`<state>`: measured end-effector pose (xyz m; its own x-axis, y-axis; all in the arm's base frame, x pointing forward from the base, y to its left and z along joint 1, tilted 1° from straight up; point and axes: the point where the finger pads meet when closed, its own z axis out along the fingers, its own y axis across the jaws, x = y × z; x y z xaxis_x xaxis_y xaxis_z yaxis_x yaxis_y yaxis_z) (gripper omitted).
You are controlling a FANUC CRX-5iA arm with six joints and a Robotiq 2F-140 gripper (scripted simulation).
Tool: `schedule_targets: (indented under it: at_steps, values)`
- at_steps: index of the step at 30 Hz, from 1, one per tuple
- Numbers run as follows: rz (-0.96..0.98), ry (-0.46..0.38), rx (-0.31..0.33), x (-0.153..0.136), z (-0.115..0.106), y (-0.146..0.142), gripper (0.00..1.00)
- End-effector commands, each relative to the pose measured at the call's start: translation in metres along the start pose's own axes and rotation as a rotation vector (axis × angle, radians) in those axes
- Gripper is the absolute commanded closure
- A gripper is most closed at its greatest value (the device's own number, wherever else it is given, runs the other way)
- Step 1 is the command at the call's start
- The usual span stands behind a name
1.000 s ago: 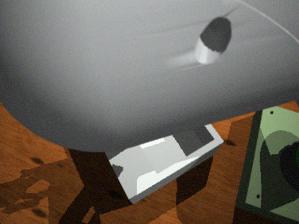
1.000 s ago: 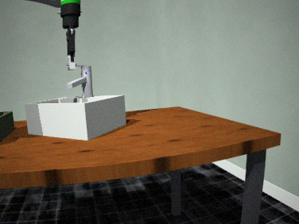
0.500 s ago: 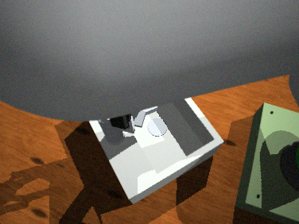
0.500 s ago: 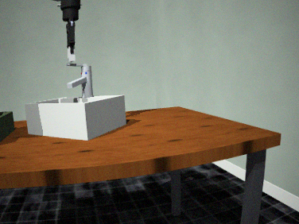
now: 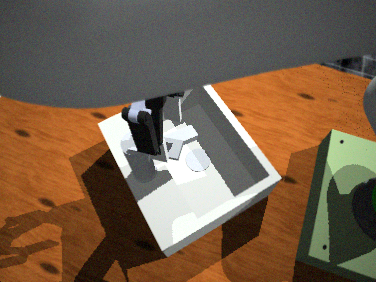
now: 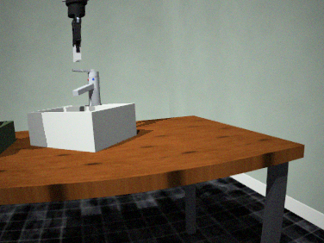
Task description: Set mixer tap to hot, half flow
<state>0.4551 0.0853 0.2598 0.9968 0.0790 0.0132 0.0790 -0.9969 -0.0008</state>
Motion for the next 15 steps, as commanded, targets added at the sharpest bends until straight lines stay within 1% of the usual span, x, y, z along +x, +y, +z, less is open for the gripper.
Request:
schedule_targets:
  at_steps: [1, 5, 6, 15]
  values:
    - [0.000, 0.000, 0.000, 0.0001, -0.0013, 0.0000, 0.57]
    - [0.000, 0.000, 0.000, 0.0001, -0.0017, 0.0000, 0.57]
    - [0.000, 0.000, 0.000, 0.0001, -0.0017, 0.0000, 1.00]
    - [0.000, 0.000, 0.000, 0.0001, -0.0017, 0.0000, 1.00]
